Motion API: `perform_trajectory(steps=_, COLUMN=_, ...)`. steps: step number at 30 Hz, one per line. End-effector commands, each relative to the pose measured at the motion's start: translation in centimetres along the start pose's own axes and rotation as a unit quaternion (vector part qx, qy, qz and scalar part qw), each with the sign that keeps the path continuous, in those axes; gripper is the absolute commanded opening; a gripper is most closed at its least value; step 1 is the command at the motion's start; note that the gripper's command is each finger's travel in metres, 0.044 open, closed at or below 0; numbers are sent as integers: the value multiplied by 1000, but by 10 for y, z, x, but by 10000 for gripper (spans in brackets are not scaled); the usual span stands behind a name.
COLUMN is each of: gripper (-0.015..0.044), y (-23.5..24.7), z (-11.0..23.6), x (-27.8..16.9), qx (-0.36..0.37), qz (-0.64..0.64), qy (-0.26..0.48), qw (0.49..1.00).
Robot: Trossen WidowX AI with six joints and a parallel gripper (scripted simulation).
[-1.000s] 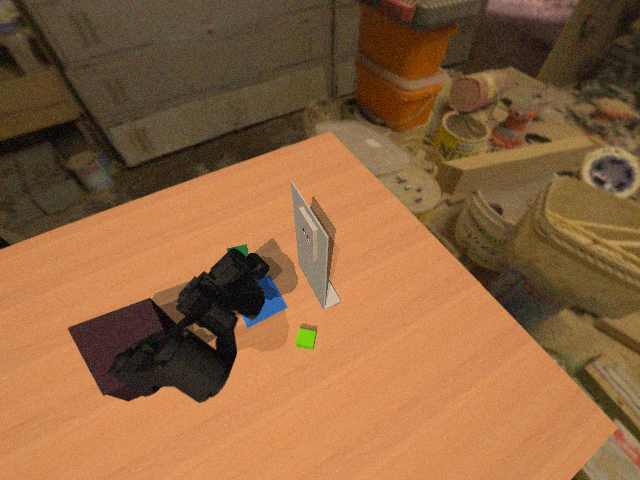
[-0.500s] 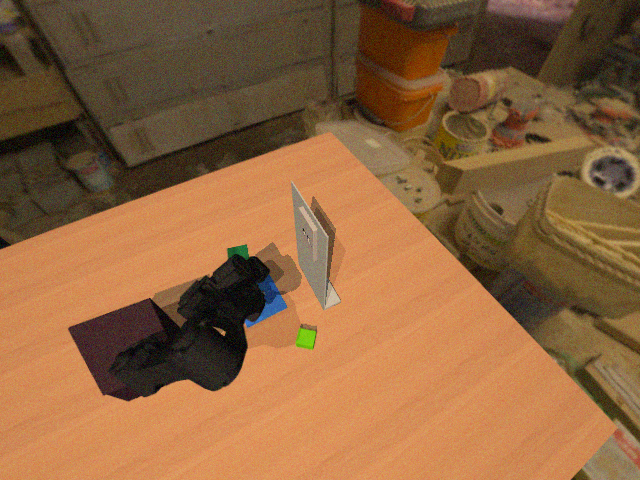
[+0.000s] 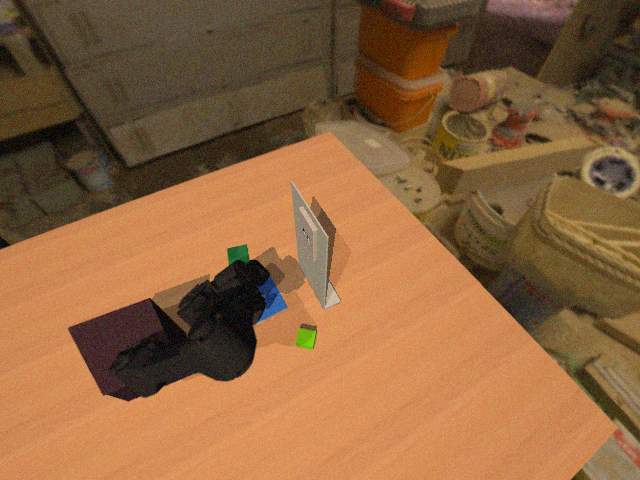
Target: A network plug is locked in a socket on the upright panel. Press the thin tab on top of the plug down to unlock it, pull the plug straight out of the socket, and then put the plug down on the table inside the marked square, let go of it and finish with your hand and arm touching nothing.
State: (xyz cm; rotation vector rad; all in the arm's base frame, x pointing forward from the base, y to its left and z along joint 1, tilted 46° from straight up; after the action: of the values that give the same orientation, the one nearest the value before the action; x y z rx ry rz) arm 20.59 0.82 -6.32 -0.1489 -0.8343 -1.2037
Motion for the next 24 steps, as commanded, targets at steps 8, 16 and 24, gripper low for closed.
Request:
perform_trajectory(steps=8, gripper=0, y=-3, z=-4, x=1, qx=-2, qz=3, qy=3, qw=1000)
perform_trajectory(steps=16, gripper=0, y=-3, z=-5, x=3, qx=-1, qz=1, qy=1, qw=1000)
perform_trajectory(steps=24, gripper=105, y=-3, z=-5, x=3, qx=-1, qz=1, qy=1, qw=1000)
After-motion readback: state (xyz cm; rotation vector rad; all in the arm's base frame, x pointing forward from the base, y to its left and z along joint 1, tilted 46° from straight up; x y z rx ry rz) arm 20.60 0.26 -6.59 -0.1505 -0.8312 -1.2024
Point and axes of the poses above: the point midway between the two fingers, 35 mm back from their tips, its own z axis back along the fingers, its own y axis across the jaws, x = y × z, the point moved 8 cm from there along z, back along the fingers, and after that the axes turned 8 degrees about -z, right-handed, at the moved point
